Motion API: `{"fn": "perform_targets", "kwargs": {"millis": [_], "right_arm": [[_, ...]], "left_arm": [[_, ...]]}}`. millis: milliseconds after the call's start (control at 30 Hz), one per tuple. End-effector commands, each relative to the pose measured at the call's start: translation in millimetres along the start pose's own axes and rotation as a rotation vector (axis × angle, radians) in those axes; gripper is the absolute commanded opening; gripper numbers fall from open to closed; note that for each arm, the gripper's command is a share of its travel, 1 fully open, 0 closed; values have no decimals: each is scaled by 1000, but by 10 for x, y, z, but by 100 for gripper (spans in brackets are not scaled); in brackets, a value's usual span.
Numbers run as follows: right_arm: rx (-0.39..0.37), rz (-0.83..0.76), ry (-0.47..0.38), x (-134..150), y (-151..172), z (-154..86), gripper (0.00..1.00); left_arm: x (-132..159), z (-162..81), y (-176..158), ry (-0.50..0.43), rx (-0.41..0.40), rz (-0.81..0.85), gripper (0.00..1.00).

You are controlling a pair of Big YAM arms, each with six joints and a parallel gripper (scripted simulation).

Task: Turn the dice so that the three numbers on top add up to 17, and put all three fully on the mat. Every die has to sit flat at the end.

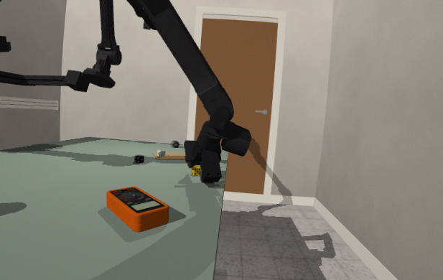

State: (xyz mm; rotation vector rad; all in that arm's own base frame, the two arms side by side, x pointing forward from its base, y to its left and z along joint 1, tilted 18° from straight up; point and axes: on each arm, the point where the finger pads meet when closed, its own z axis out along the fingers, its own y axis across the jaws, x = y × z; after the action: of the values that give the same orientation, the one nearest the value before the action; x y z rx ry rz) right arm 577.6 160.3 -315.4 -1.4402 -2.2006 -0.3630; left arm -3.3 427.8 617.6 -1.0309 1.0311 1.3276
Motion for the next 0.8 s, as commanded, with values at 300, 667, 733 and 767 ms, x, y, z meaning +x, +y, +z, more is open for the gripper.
{"fn": "perform_targets", "kwargs": {"millis": [300,667,733,767], "right_arm": [[-32,-16,-9,-4,110,-612,39],[-10,-33,-6,171,97,-542,39],[-8,-28,-6,239,109,-563,39],[-9,-21,-5,265,110,-584,39]], "left_arm": [[-247,-106,43,-59,-10,-6,100],[-247,-106,43,-59,-10,-6,100],[-247,-106,43,-59,-10,-6,100],[-247,-106,43,-59,-10,-6,100]]}}
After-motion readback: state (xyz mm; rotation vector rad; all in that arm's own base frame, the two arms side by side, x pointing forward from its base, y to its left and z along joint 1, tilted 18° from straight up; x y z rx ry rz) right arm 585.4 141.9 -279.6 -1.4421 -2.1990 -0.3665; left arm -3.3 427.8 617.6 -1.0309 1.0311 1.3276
